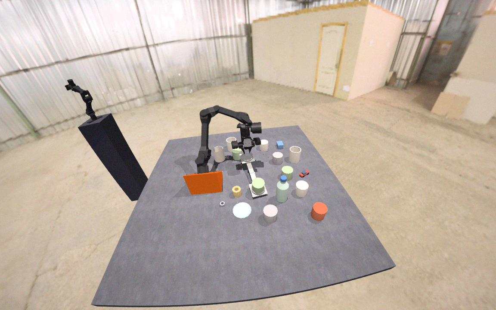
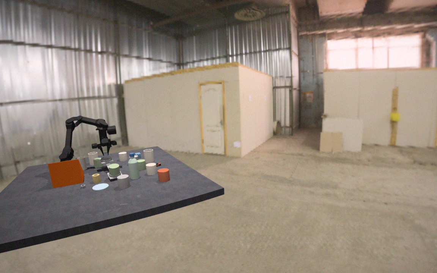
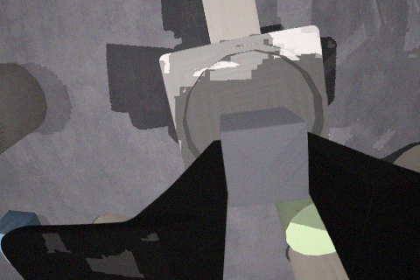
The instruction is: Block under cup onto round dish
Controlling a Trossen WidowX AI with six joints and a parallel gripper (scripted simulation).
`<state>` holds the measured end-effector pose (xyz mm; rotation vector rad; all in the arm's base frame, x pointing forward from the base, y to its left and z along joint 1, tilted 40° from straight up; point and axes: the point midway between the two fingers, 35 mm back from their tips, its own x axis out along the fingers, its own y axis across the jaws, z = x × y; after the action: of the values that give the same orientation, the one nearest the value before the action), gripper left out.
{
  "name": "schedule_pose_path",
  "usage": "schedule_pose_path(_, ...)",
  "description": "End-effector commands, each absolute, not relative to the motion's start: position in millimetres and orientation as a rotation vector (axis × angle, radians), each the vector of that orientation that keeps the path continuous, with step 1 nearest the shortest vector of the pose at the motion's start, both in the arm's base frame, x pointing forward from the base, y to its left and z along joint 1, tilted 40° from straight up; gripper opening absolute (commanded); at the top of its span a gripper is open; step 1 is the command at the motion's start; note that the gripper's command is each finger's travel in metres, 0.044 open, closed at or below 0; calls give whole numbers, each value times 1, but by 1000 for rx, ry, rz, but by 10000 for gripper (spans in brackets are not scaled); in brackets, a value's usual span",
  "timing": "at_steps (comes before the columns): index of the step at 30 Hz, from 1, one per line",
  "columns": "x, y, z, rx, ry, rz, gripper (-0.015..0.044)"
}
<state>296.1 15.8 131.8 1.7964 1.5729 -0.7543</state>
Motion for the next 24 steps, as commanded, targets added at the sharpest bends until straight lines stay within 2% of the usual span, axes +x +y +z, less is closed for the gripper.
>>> schedule_pose_path(1, 295, 3, 145, 1791, 1569, -755, 0)
schedule_pose_path(13, 285, -26, 182, 1793, 1572, -754, 0)
schedule_pose_path(24, 300, -85, 125, 1770, 1544, -772, 0)
